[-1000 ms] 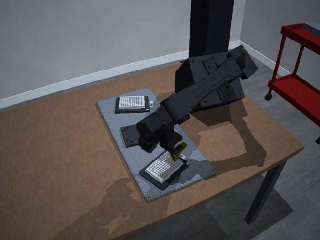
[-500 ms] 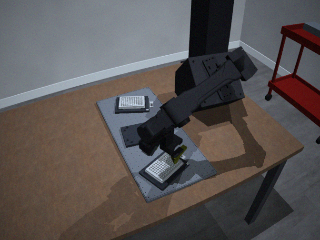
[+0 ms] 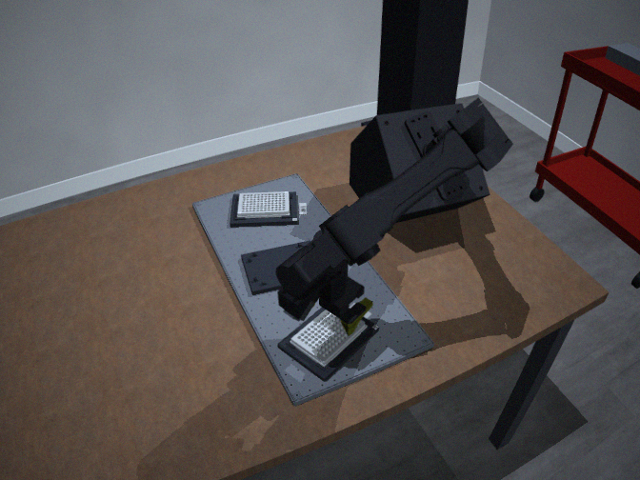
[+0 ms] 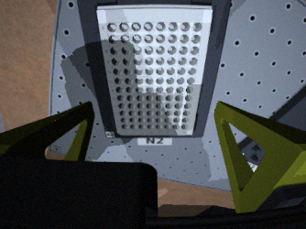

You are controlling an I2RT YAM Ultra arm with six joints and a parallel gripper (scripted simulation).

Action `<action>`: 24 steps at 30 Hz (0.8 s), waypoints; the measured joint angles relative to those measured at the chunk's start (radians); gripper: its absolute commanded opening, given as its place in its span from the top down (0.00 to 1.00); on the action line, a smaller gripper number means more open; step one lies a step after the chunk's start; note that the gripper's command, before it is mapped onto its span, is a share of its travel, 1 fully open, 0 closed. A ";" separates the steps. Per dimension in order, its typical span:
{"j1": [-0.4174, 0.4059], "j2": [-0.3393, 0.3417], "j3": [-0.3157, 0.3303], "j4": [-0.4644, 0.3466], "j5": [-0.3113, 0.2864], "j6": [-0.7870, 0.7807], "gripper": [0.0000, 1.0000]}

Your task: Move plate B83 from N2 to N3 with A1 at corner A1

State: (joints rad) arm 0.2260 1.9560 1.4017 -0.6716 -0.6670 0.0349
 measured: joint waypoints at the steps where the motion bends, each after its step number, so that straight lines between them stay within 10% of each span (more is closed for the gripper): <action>1: 0.002 0.001 0.000 0.006 0.001 0.002 0.00; 24: 0.058 0.065 -0.021 0.129 0.019 0.065 0.00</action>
State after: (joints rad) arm 0.2844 2.0209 1.3808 -0.5426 -0.6479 0.0998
